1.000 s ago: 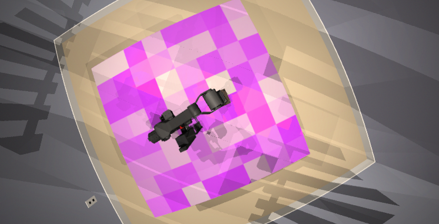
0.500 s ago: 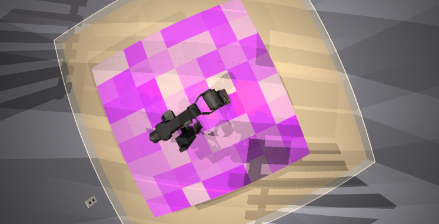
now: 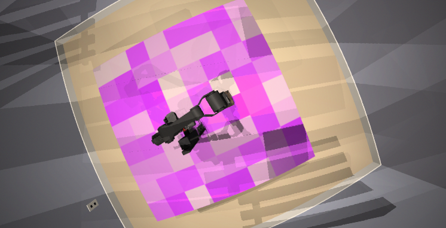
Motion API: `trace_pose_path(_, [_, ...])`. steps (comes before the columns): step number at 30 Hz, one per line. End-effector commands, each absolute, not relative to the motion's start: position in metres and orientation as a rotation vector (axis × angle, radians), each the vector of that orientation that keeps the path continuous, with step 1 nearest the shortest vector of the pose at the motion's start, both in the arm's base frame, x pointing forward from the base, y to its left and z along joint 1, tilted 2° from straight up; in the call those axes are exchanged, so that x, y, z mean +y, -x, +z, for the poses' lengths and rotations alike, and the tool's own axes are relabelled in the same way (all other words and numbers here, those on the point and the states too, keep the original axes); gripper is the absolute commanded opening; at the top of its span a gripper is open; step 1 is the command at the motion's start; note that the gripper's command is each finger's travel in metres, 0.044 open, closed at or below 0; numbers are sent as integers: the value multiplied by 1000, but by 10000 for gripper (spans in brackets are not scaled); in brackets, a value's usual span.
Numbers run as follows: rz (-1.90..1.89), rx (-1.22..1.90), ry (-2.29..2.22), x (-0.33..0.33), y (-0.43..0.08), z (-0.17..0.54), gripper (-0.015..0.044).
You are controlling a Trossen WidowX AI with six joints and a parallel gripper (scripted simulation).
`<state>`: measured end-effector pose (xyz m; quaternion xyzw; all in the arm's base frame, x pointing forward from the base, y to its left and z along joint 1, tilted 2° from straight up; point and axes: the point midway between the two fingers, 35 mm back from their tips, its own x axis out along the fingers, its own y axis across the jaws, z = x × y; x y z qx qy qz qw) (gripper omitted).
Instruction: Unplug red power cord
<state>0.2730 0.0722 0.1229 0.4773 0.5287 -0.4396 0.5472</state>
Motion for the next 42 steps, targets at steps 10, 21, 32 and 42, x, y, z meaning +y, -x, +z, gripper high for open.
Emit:
trace_pose_path(10, [-1043, 1250, -1129, 54, -278, 123, 0])
trace_pose_path(21, [-1046, 1248, -1127, 36, -281, 122, 0])
trace_pose_path(32, [-1049, 1247, -1126, 22, -282, 122, 26])
trace_pose_path(42, [-1051, 1248, -1126, 29, -281, 122, 289])
